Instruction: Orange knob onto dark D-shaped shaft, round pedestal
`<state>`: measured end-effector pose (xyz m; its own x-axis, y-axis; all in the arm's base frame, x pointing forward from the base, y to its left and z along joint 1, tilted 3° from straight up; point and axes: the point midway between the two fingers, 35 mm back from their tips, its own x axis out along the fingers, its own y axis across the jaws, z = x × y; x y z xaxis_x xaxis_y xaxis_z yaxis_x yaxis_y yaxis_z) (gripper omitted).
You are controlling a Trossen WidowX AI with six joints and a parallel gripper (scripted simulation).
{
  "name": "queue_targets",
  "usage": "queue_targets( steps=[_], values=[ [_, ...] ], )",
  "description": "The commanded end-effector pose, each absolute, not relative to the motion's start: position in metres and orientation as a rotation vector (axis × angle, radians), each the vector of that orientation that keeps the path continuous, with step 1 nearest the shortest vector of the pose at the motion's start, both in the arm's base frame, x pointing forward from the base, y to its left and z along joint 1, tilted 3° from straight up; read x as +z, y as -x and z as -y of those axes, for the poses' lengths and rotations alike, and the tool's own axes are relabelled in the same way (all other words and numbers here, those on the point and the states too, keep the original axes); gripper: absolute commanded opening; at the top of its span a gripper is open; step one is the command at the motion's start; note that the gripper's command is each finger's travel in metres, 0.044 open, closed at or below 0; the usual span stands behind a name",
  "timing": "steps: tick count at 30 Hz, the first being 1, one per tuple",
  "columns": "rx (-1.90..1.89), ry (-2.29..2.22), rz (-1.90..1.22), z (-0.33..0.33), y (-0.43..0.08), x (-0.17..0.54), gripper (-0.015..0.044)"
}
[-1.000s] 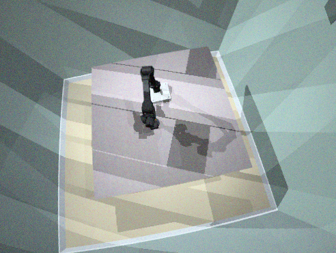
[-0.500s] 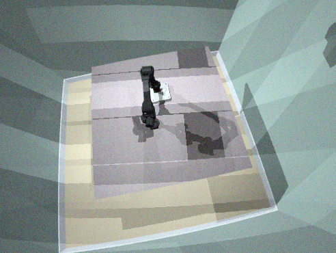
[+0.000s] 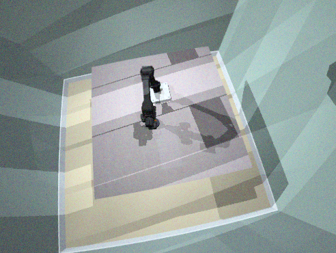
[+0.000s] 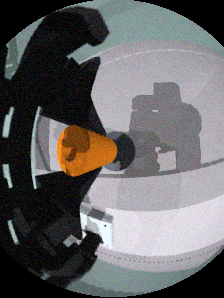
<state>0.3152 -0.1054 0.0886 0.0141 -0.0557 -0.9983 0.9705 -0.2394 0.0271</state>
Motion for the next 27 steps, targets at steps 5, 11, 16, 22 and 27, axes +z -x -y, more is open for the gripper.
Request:
queue_targets(
  steps=[5,11,16,22,27],
  values=[
    [-1.440,-1.398,-0.990,0.1052,-0.3132,0.0856,0.0000],
    [-1.440,-1.398,-0.990,0.1056,-0.3138,0.0844,0.0000],
    [-1.440,-1.398,-0.990,0.1058,-0.3146,0.0845,0.0000],
    [-1.440,-1.398,-0.990,0.1057,-0.3146,0.0869,0.0000],
    [-1.446,-1.404,-0.985,0.1057,-0.3150,0.0897,0.0000]
  ],
)
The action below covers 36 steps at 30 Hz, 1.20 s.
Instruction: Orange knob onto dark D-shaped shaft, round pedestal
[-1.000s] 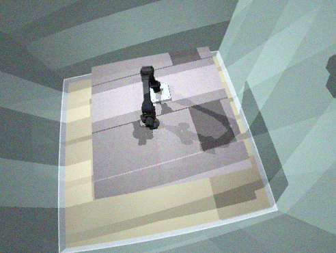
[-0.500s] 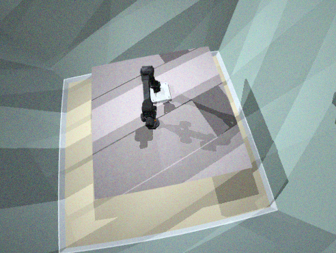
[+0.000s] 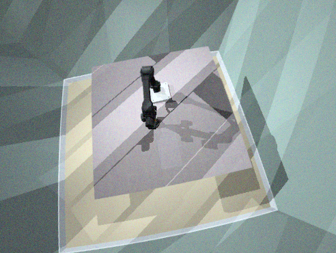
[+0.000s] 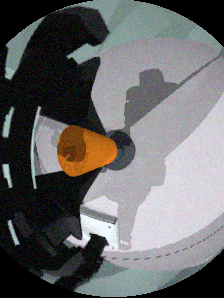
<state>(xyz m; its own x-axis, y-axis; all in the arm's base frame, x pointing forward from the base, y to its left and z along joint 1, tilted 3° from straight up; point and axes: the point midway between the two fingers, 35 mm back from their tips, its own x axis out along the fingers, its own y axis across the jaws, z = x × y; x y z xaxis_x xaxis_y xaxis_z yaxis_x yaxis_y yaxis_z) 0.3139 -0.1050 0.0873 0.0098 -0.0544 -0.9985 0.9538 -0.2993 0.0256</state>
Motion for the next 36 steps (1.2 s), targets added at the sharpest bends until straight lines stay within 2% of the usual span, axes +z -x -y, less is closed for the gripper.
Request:
queue_targets(
  steps=[1,7,36],
  values=[
    [-1.457,-1.416,-0.975,0.1057,-0.3151,0.0897,0.0000],
    [-1.579,-1.547,-0.858,0.1055,-0.3144,0.0870,0.0000],
    [-1.614,-1.585,-0.822,0.1058,-0.3154,0.0897,0.0000]
  ],
)
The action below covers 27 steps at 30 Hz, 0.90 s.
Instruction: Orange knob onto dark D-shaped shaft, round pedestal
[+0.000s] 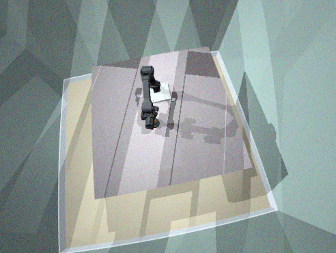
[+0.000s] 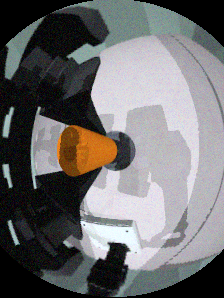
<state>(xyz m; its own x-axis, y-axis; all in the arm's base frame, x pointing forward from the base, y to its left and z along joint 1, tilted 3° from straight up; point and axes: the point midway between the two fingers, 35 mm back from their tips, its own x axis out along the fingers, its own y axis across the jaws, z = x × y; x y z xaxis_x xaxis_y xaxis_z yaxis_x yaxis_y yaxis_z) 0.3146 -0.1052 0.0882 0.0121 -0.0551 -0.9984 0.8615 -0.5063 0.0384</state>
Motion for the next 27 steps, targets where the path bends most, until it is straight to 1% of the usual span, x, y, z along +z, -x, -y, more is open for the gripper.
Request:
queue_targets(
  steps=[1,5,27],
  values=[
    [-1.635,-1.607,-0.799,0.1058,-0.3154,0.0895,0.0000],
    [-1.714,-1.691,-0.711,0.1055,-0.3145,0.0868,0.0000],
    [-1.714,-1.691,-0.711,0.1056,-0.3144,0.0870,0.0000]
  ],
)
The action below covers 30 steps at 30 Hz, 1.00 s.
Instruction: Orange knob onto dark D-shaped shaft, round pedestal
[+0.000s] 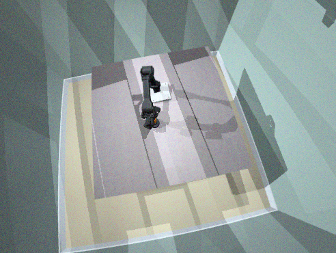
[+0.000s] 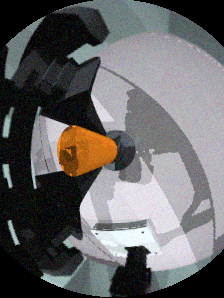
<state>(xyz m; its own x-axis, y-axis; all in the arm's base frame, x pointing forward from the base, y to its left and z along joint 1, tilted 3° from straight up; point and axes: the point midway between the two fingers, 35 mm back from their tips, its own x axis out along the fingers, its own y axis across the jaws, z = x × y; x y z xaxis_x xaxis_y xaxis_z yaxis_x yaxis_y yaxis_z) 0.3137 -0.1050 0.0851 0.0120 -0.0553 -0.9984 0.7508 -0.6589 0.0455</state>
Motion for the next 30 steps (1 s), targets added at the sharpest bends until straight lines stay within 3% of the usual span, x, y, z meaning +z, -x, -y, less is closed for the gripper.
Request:
queue_targets(
  steps=[1,12,30],
  values=[
    [-1.714,-1.691,-0.711,0.1057,-0.3146,0.0878,0.0000],
    [-1.842,-1.830,-0.546,0.1055,-0.3144,0.0868,0.0000],
    [-1.842,-1.830,-0.546,0.1053,-0.3136,0.0844,0.0000]
  ],
)
